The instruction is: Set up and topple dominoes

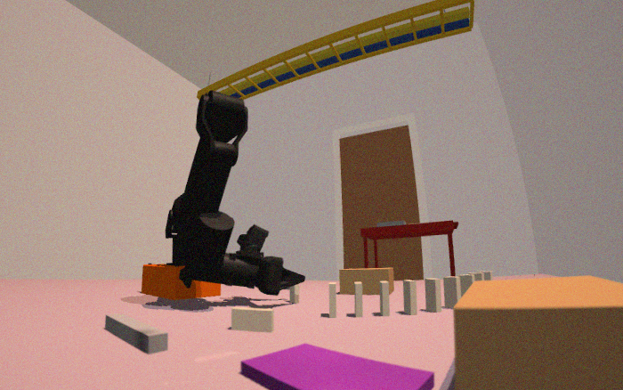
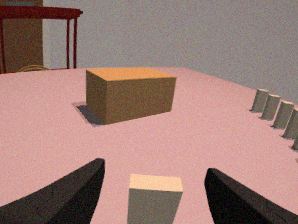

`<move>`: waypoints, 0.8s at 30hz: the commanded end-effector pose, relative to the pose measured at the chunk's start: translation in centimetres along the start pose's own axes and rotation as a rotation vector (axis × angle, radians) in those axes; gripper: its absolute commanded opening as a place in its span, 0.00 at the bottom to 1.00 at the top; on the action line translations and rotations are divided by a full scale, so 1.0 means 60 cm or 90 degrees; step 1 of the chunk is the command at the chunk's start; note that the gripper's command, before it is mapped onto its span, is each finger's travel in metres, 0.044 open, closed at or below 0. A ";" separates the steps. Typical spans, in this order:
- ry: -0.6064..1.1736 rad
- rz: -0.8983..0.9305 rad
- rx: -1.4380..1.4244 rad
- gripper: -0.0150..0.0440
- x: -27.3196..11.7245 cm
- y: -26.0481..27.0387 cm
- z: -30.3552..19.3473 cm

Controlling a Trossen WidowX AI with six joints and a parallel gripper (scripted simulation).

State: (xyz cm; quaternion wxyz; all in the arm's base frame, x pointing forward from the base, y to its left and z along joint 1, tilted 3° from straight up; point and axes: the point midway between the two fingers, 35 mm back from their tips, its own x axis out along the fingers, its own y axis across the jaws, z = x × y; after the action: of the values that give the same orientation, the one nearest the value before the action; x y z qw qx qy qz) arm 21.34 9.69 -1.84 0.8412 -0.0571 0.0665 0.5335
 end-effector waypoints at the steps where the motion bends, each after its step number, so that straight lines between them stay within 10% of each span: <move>1: -0.002 0.001 -0.007 0.88 0.001 -0.002 0.000; 4: -0.002 0.001 -0.007 1.00 0.001 -0.002 0.000; 24: 0.017 0.000 0.002 1.00 0.001 -0.013 0.078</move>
State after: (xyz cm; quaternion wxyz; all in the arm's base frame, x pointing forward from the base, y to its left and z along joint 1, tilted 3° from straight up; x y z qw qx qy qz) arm 21.76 9.99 2.87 0.8404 -0.0626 0.0653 0.5343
